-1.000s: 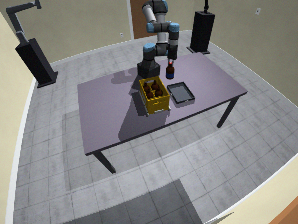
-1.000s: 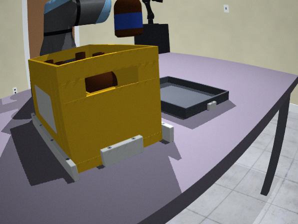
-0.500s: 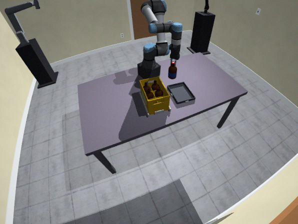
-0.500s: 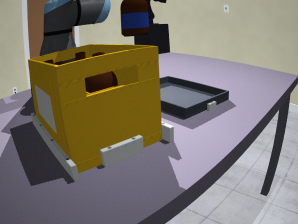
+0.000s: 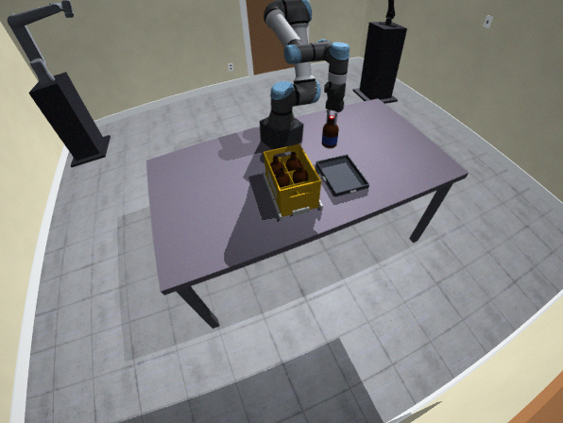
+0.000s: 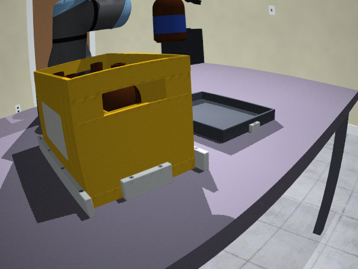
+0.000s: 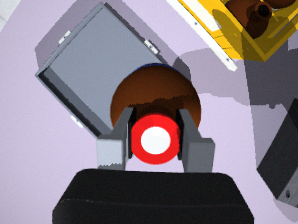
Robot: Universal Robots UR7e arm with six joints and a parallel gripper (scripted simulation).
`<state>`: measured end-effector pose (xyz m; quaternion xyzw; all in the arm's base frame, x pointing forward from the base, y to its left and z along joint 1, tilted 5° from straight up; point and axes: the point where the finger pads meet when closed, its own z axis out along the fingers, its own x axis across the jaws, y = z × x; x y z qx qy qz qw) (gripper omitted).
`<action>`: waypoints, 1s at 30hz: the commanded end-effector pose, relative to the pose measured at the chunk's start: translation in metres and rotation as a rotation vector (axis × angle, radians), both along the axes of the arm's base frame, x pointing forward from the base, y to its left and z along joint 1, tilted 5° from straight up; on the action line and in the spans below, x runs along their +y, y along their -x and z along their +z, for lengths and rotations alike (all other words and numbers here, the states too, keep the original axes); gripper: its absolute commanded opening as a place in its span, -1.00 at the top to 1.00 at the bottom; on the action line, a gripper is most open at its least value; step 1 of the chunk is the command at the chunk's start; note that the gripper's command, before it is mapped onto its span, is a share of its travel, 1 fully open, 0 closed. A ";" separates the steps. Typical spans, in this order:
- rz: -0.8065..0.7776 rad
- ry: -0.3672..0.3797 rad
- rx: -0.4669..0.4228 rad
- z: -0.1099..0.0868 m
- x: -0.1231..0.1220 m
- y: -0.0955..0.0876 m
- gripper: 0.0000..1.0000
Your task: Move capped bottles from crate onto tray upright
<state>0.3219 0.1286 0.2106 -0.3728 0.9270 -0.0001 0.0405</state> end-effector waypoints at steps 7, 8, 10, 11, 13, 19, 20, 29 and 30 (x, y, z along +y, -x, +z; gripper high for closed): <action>0.000 0.000 -0.001 0.001 0.013 0.001 1.00; 0.000 0.000 -0.001 0.001 0.015 0.001 1.00; 0.000 0.000 -0.001 0.001 0.019 0.001 1.00; 0.000 0.000 -0.001 0.001 0.021 0.001 1.00; 0.000 0.000 -0.001 0.001 0.025 0.002 1.00; 0.000 0.001 -0.001 0.001 0.037 0.002 1.00; -0.001 0.001 -0.001 0.001 0.039 0.003 1.00; 0.000 0.000 -0.001 0.002 0.049 0.003 1.00; 0.000 0.000 -0.001 0.002 0.051 0.004 1.00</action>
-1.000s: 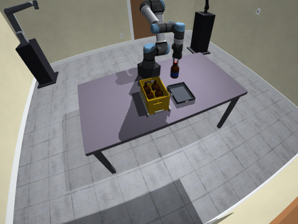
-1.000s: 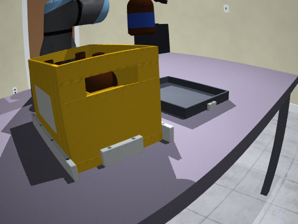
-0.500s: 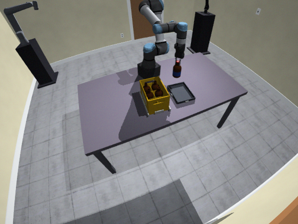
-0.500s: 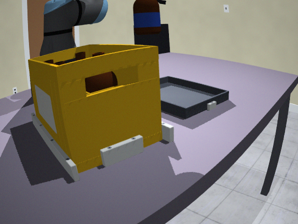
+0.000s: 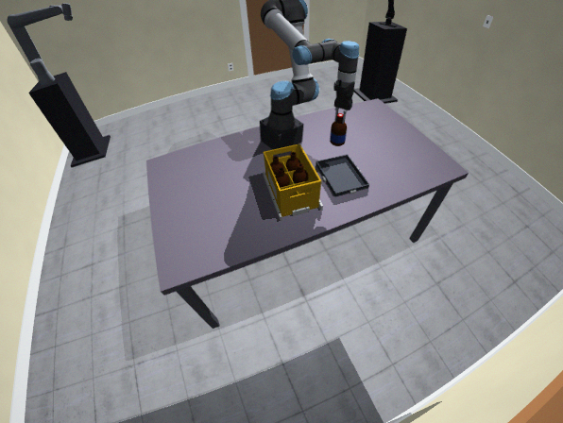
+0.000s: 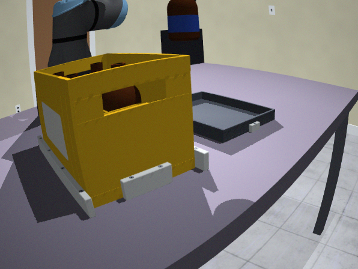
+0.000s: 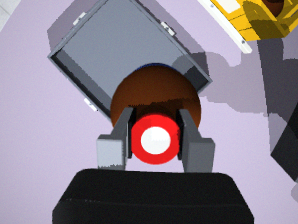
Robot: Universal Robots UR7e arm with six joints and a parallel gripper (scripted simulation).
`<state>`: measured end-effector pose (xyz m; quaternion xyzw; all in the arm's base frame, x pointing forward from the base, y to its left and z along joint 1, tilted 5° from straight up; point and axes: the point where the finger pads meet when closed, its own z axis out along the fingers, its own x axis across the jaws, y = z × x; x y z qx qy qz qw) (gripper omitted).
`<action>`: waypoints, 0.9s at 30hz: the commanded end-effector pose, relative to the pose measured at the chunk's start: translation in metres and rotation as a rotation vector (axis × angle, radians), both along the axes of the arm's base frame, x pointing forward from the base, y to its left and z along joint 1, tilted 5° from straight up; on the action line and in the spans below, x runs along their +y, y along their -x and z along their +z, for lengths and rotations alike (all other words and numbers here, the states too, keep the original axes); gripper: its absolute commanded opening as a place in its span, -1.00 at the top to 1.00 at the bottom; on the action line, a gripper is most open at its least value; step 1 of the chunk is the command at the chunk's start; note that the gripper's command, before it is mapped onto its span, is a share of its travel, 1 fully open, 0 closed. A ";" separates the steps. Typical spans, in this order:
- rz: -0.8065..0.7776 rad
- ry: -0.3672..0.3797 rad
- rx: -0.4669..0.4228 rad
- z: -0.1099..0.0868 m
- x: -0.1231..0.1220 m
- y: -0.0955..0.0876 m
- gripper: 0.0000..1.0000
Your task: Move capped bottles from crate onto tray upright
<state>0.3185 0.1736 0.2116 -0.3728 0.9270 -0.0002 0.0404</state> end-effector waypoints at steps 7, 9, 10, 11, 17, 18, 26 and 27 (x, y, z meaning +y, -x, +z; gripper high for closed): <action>0.000 0.000 -0.001 0.001 0.020 0.001 1.00; 0.000 0.000 -0.001 0.001 0.021 0.001 1.00; 0.000 0.000 -0.001 0.001 0.021 0.001 1.00; 0.000 0.000 -0.001 -0.001 0.018 0.001 1.00; 0.000 0.000 -0.001 -0.013 0.021 0.000 1.00; 0.000 0.000 -0.001 -0.015 0.021 0.000 1.00; 0.000 0.000 -0.001 -0.029 0.024 -0.001 1.00; 0.000 0.000 -0.001 -0.029 0.024 -0.001 1.00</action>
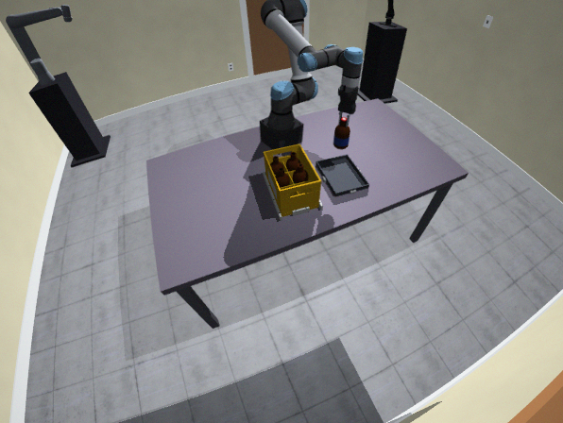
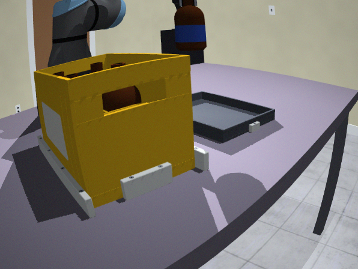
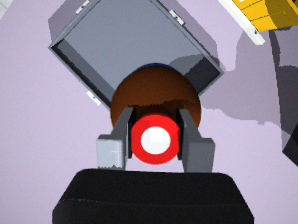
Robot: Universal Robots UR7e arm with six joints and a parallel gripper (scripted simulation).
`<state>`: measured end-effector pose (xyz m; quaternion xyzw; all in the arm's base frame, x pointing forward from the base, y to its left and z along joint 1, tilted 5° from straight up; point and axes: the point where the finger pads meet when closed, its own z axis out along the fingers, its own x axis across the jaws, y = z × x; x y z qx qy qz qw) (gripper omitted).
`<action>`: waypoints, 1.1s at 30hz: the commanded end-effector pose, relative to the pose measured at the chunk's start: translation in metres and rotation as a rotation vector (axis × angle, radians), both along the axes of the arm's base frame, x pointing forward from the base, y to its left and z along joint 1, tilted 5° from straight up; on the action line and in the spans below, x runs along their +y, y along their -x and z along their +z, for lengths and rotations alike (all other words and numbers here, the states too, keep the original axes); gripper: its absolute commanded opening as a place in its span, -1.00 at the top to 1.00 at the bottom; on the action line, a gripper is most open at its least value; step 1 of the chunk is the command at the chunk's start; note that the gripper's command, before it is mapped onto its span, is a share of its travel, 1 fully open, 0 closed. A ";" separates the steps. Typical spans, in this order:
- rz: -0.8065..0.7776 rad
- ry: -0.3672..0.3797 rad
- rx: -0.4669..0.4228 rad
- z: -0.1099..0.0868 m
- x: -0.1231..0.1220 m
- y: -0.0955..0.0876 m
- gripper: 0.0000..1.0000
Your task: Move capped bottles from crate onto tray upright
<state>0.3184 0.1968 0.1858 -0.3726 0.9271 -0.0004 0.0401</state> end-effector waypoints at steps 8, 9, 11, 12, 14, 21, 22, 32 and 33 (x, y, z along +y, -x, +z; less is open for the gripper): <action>0.000 0.000 -0.002 -0.015 0.001 -0.002 1.00; 0.000 0.000 -0.002 -0.017 0.001 -0.002 1.00; 0.000 0.000 -0.002 -0.021 0.001 -0.002 1.00; 0.000 0.000 -0.002 -0.023 0.001 -0.002 1.00; 0.000 0.000 -0.002 -0.027 0.001 -0.003 1.00; 0.000 0.000 -0.002 -0.034 0.001 -0.003 1.00; 0.000 0.000 -0.002 -0.036 0.001 -0.003 1.00; 0.000 0.000 -0.002 -0.056 0.002 -0.005 1.00; 0.000 0.000 -0.002 -0.056 0.002 -0.005 1.00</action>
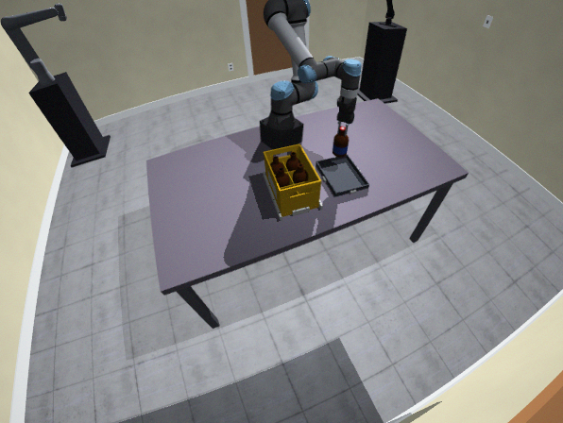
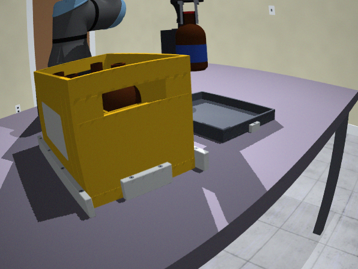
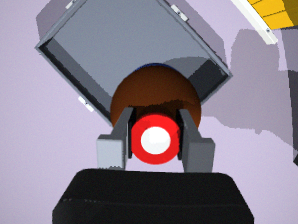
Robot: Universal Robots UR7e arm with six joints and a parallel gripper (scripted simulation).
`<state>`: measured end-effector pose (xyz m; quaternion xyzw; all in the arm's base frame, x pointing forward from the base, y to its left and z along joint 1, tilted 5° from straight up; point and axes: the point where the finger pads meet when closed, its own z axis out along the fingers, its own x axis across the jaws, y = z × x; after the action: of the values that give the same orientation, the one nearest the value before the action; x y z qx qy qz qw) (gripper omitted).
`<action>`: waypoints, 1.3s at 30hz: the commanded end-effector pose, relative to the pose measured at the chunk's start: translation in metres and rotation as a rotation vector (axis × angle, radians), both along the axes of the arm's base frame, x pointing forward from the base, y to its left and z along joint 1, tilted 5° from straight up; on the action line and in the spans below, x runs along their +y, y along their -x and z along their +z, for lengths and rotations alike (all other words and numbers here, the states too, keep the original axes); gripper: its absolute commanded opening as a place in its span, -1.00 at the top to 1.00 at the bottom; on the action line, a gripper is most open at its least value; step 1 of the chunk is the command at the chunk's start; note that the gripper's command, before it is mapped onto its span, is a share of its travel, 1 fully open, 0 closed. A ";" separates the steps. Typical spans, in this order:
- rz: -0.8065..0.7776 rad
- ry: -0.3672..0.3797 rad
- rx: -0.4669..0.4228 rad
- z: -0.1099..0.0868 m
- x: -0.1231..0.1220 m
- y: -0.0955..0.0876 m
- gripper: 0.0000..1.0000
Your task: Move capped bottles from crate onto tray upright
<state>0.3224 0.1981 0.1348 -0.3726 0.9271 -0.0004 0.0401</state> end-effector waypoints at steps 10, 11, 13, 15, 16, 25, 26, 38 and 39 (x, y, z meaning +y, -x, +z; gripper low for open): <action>0.000 0.000 -0.002 -0.019 0.001 -0.002 1.00; 0.000 0.000 -0.002 -0.021 0.001 -0.002 1.00; 0.000 0.000 -0.002 -0.025 0.001 -0.003 1.00; 0.000 0.000 -0.002 -0.029 0.001 -0.003 1.00; 0.000 0.000 -0.002 -0.031 0.001 -0.003 1.00; 0.000 0.000 -0.002 -0.041 0.001 -0.004 1.00; 0.000 0.000 -0.002 -0.043 0.001 -0.004 1.00; 0.000 0.000 -0.001 -0.059 0.001 -0.005 1.00; 0.000 0.000 -0.001 -0.061 0.001 -0.005 1.00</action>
<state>0.3268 0.1992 0.0779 -0.3726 0.9271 -0.0004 0.0401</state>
